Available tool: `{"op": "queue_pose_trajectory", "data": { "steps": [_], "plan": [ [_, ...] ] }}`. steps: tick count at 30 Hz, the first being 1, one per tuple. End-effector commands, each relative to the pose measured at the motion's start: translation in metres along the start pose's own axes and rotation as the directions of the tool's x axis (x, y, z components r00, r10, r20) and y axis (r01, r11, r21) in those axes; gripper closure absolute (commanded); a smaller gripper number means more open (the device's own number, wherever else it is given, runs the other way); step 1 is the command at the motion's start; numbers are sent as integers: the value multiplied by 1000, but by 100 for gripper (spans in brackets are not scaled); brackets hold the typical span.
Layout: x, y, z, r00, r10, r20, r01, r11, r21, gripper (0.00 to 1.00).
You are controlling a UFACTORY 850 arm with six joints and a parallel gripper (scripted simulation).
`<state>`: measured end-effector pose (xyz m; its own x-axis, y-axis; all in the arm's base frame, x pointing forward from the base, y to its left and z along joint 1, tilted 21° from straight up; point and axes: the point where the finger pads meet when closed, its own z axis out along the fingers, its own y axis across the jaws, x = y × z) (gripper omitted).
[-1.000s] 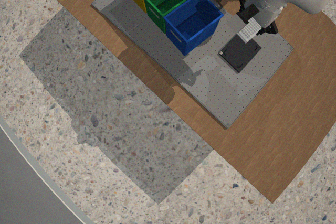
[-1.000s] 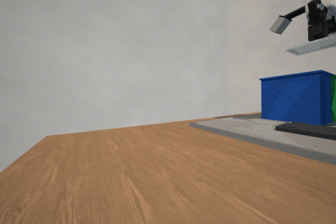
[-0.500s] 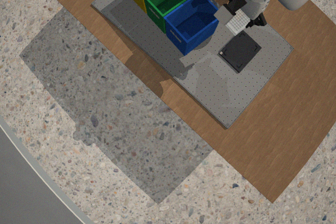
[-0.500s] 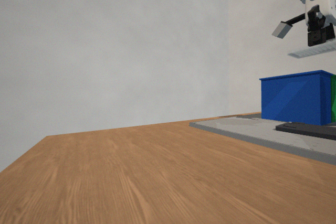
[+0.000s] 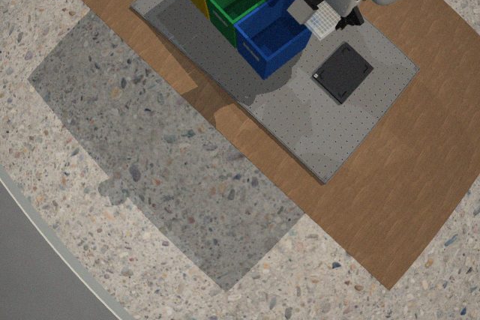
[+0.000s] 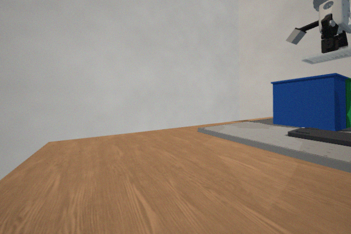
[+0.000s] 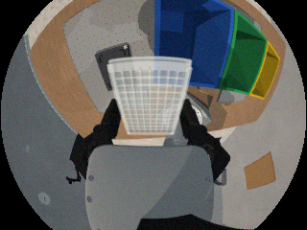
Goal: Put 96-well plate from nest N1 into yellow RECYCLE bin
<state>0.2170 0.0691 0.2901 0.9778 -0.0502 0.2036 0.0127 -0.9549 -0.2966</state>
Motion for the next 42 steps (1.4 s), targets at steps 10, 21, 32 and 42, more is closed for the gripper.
{"op": "queue_pose_trajectory", "data": {
  "steps": [10, 21, 32, 42],
  "plan": [
    [12, 40, 1, 1000, -3, 2, 3, 1000, 9, 100],
    [21, 75, 2, 1000, -3, 2, 3, 1000, 9, 100],
    [29, 104, 3, 1000, -3, 2, 3, 1000, 9, 100],
    [38, 137, 4, 1000, -3, 2, 3, 1000, 9, 100]
  ]
}}
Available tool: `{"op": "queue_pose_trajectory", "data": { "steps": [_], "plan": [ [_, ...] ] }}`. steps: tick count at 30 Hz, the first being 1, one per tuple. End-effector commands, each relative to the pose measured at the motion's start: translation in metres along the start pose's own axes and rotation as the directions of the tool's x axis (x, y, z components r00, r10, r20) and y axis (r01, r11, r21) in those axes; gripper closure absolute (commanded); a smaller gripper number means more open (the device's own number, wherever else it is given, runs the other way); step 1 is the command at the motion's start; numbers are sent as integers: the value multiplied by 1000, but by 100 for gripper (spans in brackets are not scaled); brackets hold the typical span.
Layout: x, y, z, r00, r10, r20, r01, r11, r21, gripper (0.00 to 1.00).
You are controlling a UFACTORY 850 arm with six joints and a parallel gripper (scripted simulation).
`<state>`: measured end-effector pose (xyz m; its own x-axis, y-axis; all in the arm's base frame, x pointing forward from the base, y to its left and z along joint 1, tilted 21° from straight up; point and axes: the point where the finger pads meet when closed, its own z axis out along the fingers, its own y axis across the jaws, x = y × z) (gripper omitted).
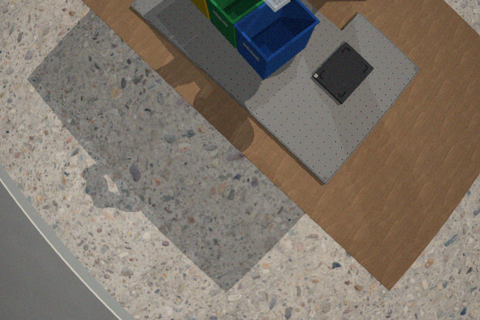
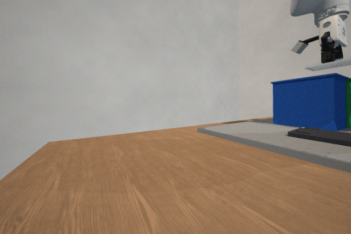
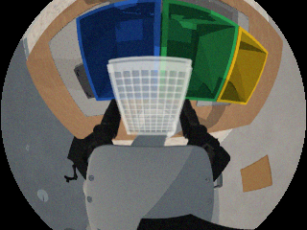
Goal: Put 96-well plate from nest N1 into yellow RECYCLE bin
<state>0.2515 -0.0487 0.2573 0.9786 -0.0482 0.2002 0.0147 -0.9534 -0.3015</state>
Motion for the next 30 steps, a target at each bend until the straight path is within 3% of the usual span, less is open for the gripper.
{"op": "queue_pose_trajectory", "data": {
  "steps": [1, 30],
  "plan": [
    [5, 14, 0, 1000, -2, -2, 2, 1000, 3, 100],
    [28, 98, 2, 1000, -2, -2, 2, 1000, 3, 100]
  ]
}}
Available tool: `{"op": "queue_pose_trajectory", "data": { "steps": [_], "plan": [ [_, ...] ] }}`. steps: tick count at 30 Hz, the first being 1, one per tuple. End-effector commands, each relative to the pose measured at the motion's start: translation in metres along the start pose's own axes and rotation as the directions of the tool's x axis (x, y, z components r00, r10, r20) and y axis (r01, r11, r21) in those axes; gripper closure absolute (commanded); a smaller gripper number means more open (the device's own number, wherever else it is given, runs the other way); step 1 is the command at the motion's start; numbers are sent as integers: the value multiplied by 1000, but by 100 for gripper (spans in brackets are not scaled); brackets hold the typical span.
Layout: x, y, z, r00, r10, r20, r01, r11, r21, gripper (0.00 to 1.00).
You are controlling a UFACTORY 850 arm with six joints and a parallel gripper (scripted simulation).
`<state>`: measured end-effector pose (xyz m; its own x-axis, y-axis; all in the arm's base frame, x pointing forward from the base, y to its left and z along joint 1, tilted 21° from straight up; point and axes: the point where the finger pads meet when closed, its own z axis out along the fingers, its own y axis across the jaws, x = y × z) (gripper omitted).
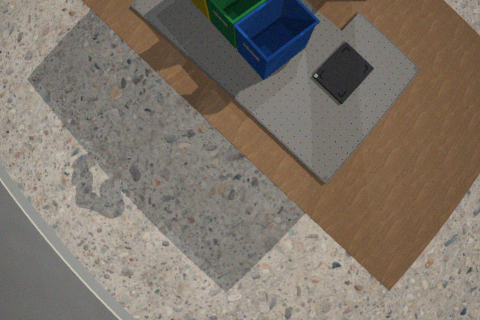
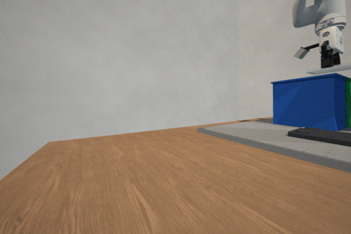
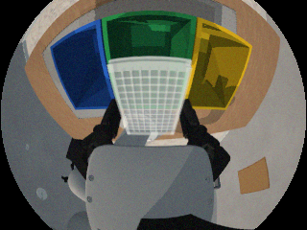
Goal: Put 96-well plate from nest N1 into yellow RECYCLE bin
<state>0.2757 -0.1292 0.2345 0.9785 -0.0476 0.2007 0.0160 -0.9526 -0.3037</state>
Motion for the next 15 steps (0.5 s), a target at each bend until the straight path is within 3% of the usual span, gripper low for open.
{"op": "queue_pose_trajectory", "data": {
  "steps": [1, 15],
  "plan": [
    [5, 17, 0, 1000, -1, -2, 1, 1000, 1, 100],
    [16, 56, 1, 1000, -1, -2, 1, 1000, 0, 100]
  ]
}}
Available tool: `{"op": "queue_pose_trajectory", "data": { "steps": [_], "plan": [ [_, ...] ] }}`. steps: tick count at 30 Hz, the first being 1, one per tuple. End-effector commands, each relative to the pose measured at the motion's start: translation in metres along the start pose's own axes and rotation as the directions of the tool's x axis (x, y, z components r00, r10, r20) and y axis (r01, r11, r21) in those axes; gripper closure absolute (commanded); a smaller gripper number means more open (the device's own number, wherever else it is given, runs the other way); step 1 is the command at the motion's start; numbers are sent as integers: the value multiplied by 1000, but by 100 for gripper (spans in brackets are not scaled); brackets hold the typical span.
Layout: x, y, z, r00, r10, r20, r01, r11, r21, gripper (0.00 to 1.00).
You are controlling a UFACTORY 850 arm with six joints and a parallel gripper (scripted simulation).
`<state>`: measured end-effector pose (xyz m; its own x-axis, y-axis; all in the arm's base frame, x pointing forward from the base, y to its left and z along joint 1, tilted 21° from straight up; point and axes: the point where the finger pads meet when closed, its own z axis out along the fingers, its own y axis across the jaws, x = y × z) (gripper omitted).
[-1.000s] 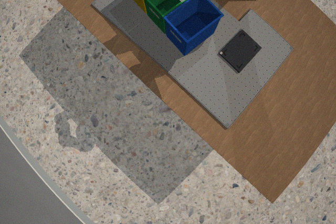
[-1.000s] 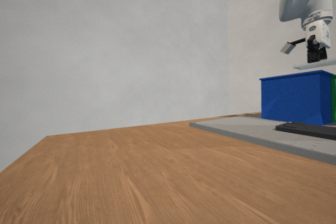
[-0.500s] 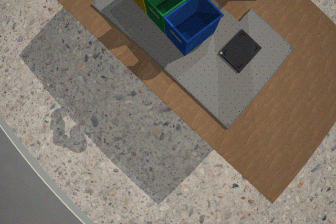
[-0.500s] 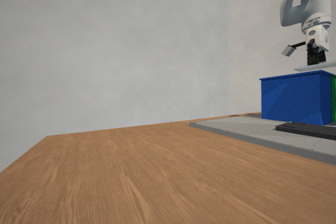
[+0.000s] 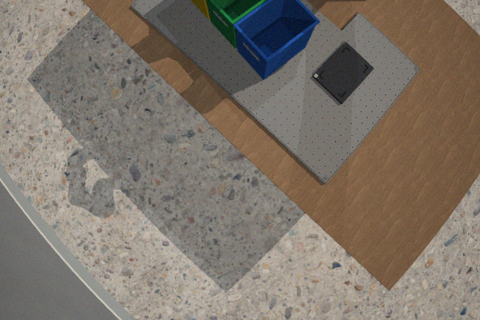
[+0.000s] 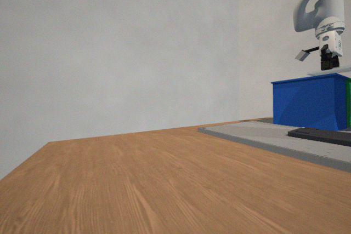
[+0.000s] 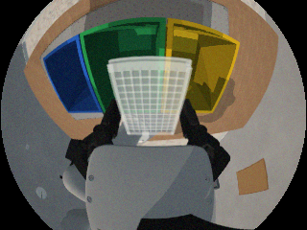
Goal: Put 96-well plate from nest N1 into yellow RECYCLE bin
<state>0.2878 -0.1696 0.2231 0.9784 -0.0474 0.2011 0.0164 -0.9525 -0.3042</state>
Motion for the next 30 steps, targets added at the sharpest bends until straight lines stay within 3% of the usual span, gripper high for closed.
{"op": "queue_pose_trajectory", "data": {
  "steps": [1, 23, 30],
  "plan": [
    [5, 17, 0, 1000, -1, -1, 1, 1000, 0, 100],
    [23, 81, 1, 1000, -1, -1, 1, 1000, 0, 100],
    [25, 90, 2, 1000, -1, -1, 1, 1000, 0, 100]
  ]
}}
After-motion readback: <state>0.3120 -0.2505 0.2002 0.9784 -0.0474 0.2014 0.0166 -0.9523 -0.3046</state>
